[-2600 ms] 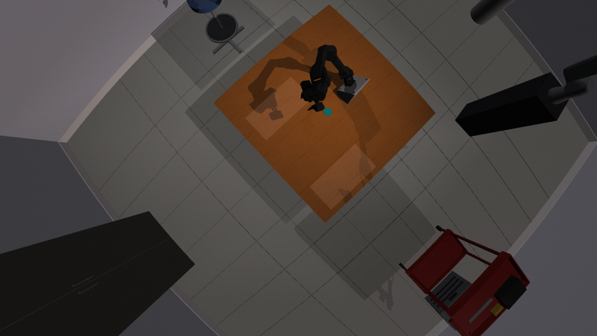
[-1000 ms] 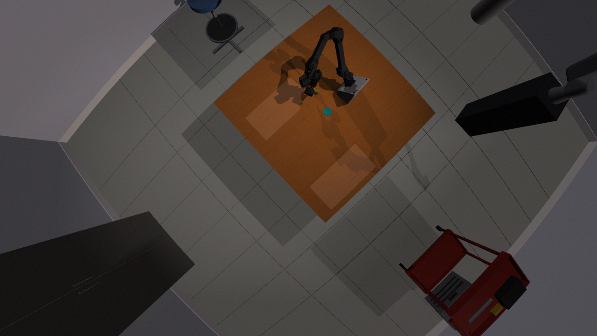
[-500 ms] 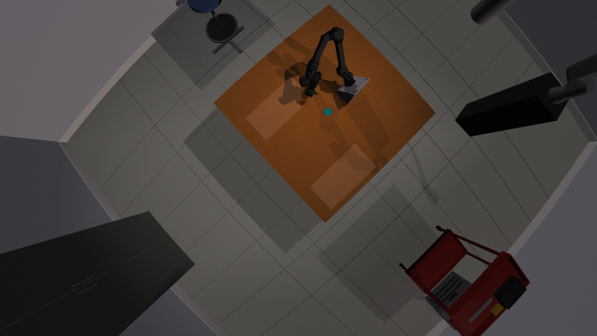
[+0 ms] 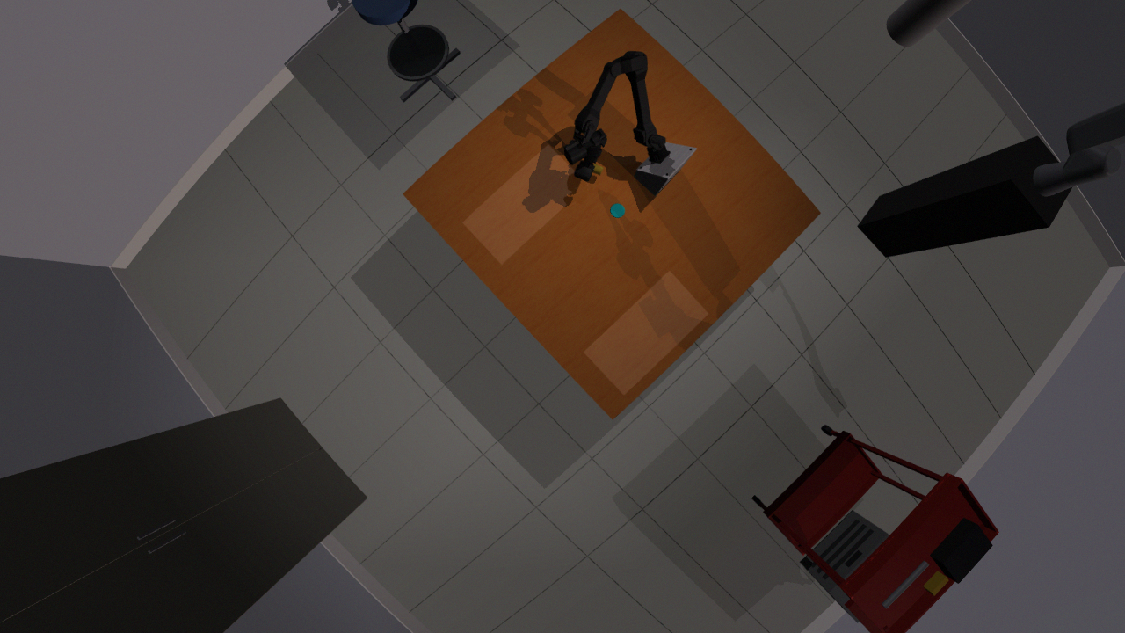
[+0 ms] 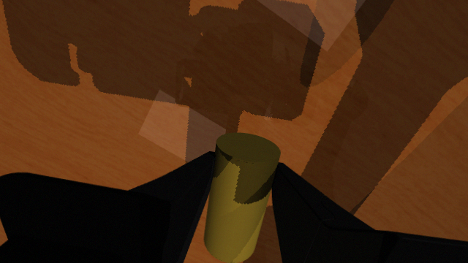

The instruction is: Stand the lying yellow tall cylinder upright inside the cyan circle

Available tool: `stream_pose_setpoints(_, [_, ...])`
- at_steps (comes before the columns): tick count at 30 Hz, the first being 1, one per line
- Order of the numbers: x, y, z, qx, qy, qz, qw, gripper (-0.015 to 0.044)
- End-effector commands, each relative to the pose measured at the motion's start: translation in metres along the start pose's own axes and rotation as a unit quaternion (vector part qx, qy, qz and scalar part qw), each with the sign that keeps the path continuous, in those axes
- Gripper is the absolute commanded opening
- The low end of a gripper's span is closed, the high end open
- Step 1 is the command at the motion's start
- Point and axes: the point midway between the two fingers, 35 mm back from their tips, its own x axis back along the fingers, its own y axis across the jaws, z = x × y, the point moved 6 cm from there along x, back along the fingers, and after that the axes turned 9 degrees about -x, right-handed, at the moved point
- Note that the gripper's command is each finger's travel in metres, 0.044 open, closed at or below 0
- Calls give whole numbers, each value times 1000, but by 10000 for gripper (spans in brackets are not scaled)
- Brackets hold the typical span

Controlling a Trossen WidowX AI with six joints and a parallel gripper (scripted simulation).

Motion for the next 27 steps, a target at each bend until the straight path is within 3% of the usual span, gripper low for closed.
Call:
stream_pose_setpoints(1, [13, 1, -1, -4, -2, -2, 1000, 105])
stream_pose_setpoints(22, [75, -6, -1, -3, -8, -1, 1000, 105])
stream_pose_setpoints(27, [76, 2, 7, 58, -5, -2, 998, 105])
